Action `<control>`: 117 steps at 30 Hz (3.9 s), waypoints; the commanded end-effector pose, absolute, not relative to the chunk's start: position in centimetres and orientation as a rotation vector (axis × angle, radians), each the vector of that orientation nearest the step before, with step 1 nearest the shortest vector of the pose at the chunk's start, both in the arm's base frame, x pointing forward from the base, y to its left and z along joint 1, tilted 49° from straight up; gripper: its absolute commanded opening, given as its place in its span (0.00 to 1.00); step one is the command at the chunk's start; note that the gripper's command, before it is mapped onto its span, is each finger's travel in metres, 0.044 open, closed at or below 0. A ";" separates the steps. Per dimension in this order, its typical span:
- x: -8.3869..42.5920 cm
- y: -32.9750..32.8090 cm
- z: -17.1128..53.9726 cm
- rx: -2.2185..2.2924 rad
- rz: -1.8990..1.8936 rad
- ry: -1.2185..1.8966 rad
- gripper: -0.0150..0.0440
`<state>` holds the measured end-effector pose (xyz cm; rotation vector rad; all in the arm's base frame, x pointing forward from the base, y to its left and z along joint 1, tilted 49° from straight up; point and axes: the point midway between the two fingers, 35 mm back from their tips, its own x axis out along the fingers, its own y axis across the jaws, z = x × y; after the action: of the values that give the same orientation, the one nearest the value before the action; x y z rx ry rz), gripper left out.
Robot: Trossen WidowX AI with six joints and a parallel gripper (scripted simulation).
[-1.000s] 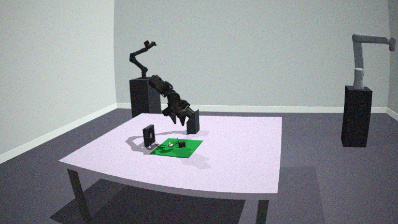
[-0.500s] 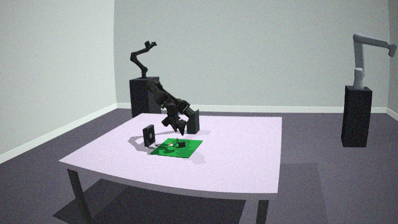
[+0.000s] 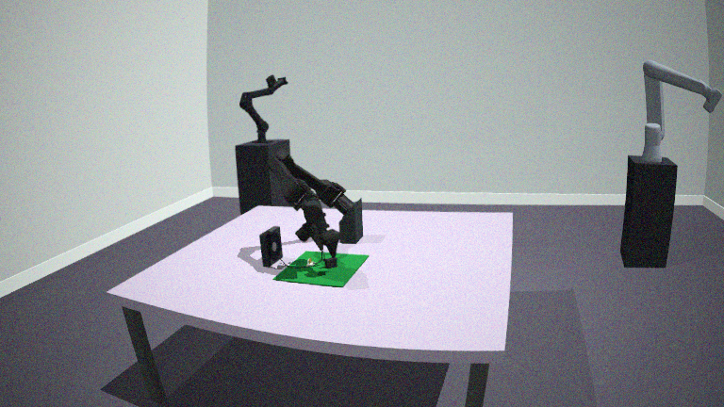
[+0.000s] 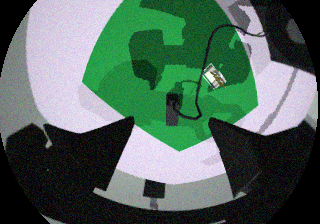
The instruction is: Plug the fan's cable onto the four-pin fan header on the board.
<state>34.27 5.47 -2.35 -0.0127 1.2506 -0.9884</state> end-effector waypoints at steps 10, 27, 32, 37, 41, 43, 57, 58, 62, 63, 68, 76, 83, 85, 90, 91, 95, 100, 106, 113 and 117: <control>34.4 3.7 -4.0 -0.026 -0.992 1.256 1.00; 34.6 3.2 -4.4 -0.016 -0.993 1.252 0.82; 34.6 3.2 -4.4 -0.016 -0.993 1.252 0.67; 34.6 3.2 -4.4 -0.016 -0.993 1.252 0.61; 34.6 3.2 -4.4 -0.016 -0.993 1.252 0.56; 34.6 3.2 -4.4 -0.016 -0.993 1.252 0.54; 34.6 3.2 -4.4 -0.016 -0.993 1.252 0.38; 34.6 3.2 -4.4 -0.016 -0.992 1.252 0.34; 34.6 4.0 -3.7 -0.016 -0.991 1.254 0.25; 34.6 4.3 -3.5 -0.016 -0.991 1.254 0.25; 34.4 5.5 -2.5 -0.016 -0.989 1.256 0.25; 34.0 7.4 -0.9 -0.018 -0.988 1.258 0.25; 33.5 9.0 0.7 -0.020 -0.989 1.259 0.25; 33.3 9.5 1.1 -0.021 -0.989 1.259 0.25; 32.9 10.5 2.1 -0.024 -0.990 1.259 0.25; 32.9 10.5 2.1 -0.024 -0.991 1.259 0.25; 32.7 10.5 2.1 -0.068 -0.958 1.277 0.25; 32.3 10.6 2.0 -0.216 -0.849 1.334 0.25; 31.8 10.6 1.8 -0.396 -0.715 1.394 0.25; 31.3 10.6 1.7 -0.607 -0.557 1.453 0.25; 30.9 10.6 1.6 -0.729 -0.466 1.481 0.25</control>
<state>31.32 10.44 1.46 -0.6201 1.4640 -0.5544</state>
